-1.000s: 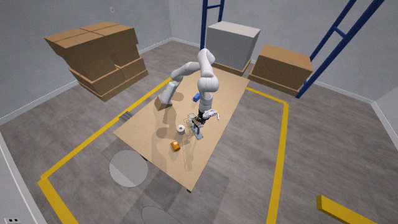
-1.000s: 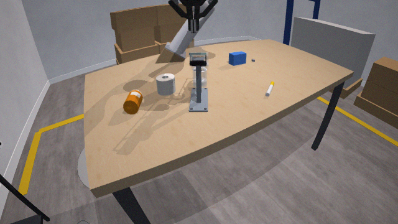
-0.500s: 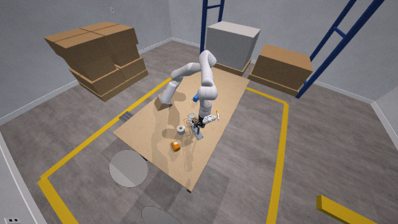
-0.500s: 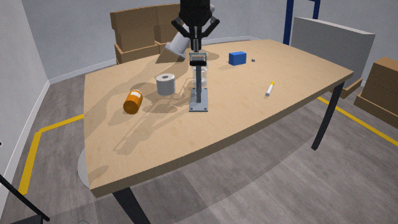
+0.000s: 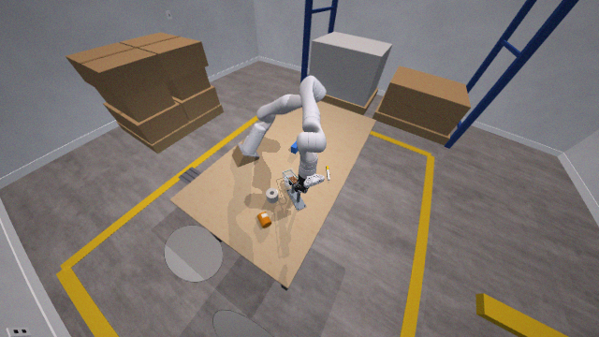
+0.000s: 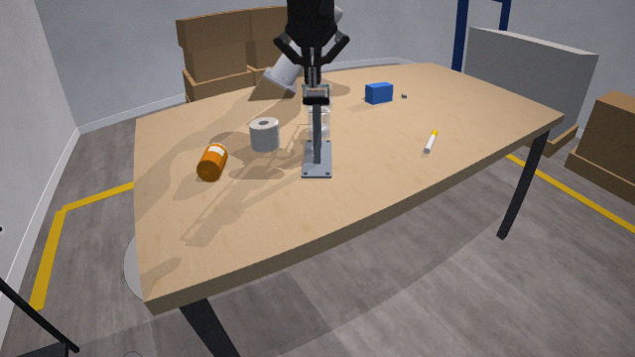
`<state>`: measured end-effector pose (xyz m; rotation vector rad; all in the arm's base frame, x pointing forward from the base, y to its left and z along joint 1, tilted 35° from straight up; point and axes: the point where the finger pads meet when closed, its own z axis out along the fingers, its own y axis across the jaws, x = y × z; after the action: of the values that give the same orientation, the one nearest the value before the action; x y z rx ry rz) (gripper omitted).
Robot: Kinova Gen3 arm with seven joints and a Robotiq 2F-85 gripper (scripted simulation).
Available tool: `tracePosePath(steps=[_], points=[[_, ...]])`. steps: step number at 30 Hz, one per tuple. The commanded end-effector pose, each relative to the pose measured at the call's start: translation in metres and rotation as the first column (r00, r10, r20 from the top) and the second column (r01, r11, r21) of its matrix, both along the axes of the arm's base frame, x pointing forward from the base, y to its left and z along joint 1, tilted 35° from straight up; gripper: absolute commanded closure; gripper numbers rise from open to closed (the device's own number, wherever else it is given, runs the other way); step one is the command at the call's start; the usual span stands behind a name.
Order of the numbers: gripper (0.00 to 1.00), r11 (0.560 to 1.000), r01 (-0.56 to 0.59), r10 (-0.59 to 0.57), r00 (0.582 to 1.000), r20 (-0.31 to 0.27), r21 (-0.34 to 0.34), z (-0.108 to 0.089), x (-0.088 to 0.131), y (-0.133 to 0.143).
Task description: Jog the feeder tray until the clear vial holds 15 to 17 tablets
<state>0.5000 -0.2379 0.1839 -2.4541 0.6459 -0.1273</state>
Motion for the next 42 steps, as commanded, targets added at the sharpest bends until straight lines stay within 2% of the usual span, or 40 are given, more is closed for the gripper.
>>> tracePosePath(steps=[1, 31, 42], points=[[1.0, 1.0, -0.004, 0.004, 1.0, 0.013, -0.004, 0.001, 0.002, 0.003], [1.0, 1.0, -0.004, 0.004, 1.0, 0.013, -0.004, -0.001, -0.005, 0.009], [1.0, 1.0, -0.006, 0.007, 1.0, 0.017, -0.008, 0.006, 0.012, -0.005]])
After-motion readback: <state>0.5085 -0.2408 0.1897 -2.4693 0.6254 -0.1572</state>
